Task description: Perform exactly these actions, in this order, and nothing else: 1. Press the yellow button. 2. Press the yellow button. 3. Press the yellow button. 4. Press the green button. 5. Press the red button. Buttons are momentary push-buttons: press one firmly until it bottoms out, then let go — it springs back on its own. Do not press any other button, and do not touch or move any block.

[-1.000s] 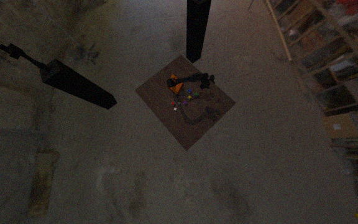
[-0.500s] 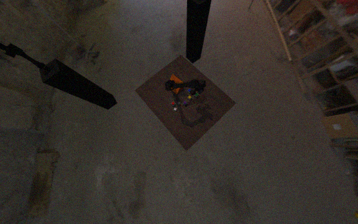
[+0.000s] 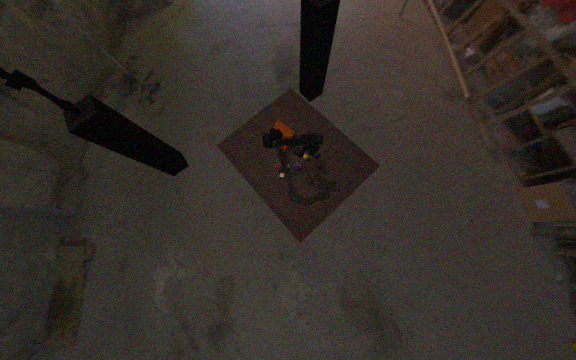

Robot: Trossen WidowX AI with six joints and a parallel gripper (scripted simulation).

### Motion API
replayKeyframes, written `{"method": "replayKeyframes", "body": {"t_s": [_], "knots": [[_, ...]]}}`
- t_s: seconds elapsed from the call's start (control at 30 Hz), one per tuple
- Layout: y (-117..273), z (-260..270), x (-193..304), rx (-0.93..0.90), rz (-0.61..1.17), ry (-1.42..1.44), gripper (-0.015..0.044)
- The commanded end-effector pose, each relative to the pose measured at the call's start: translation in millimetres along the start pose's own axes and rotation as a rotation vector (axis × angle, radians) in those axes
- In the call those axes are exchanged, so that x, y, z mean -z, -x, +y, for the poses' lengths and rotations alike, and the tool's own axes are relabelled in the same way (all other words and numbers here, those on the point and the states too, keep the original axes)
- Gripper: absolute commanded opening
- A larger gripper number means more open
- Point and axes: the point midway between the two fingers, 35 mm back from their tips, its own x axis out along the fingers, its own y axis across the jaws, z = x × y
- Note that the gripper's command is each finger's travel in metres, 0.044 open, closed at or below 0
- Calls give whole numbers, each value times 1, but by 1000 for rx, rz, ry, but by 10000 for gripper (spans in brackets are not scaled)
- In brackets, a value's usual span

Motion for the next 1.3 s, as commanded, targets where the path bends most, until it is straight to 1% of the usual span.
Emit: {"method": "replayKeyframes", "body": {"t_s": [0.0, 0.07, 0.1, 0.37, 0.4, 0.8, 1.27], "knots": [[-20, -3, 1, 2, 9, 8, 321], [-49, -4, 2, 4, 9, 8, 269], [-56, -4, 3, 5, 9, 8, 242], [-59, -5, 3, 5, 9, 8, 33], [-59, -5, 3, 5, 9, 8, 20], [-60, -5, 3, 5, 9, 8, 20], [-82, -5, 3, 5, 9, 8, 20]]}}
